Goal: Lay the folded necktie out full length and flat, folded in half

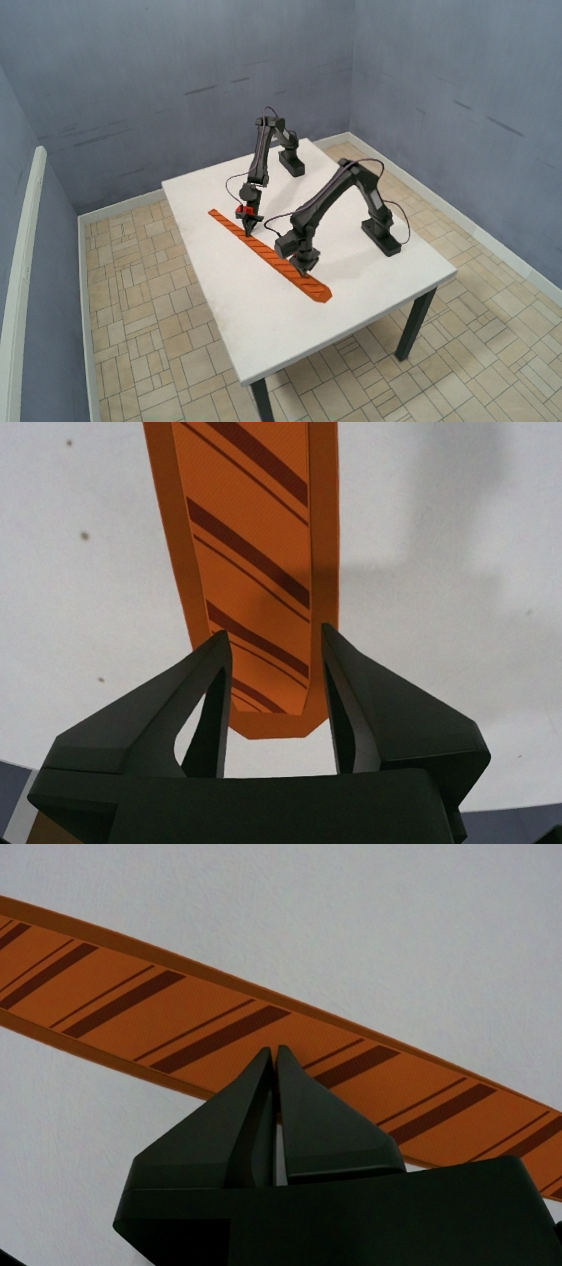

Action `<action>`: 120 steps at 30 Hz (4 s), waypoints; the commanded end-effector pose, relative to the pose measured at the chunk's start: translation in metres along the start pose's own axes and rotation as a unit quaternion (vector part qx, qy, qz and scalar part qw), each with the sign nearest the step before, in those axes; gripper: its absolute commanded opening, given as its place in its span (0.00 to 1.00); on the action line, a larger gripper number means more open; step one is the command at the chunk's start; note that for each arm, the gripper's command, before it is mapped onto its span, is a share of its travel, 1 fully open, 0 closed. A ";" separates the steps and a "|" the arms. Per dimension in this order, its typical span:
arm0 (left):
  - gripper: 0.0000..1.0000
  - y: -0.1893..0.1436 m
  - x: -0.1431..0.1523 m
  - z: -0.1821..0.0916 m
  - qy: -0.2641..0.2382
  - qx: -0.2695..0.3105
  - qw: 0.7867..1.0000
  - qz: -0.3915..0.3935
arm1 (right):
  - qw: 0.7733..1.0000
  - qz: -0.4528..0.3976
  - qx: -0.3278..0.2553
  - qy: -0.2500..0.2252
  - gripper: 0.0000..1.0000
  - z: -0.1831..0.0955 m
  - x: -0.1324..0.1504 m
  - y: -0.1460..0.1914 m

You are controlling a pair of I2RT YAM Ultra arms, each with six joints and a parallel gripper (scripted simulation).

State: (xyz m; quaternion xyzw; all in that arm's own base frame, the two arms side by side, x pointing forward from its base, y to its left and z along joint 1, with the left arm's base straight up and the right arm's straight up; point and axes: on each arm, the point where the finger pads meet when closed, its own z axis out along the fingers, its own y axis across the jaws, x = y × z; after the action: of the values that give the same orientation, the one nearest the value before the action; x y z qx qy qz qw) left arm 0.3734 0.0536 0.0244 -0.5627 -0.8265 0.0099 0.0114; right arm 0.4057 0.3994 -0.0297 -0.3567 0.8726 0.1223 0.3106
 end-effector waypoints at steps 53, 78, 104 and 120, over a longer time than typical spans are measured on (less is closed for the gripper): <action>0.38 0.016 -0.010 -0.024 -0.004 -0.015 1.000 0.007 | 1.000 0.002 -0.004 -0.009 0.04 -0.001 -0.002 0.001; 0.38 0.016 -0.010 -0.021 -0.004 -0.015 1.000 0.007 | 1.000 0.002 -0.004 -0.009 0.04 -0.001 -0.002 0.001; 0.38 0.017 -0.010 0.010 -0.004 -0.015 1.000 0.007 | 1.000 0.002 -0.004 -0.009 0.04 -0.001 -0.002 0.001; 0.38 0.017 -0.010 0.020 -0.004 -0.015 1.000 0.007 | 1.000 0.002 -0.004 -0.009 0.04 -0.001 -0.002 0.001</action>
State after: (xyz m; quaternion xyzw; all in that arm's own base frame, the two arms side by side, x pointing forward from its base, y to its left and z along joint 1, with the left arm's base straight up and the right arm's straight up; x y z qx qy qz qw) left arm 0.3894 0.0537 0.0029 -0.5650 -0.8251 0.0057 0.0069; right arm 0.4057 0.3994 -0.0297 -0.3567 0.8726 0.1223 0.3106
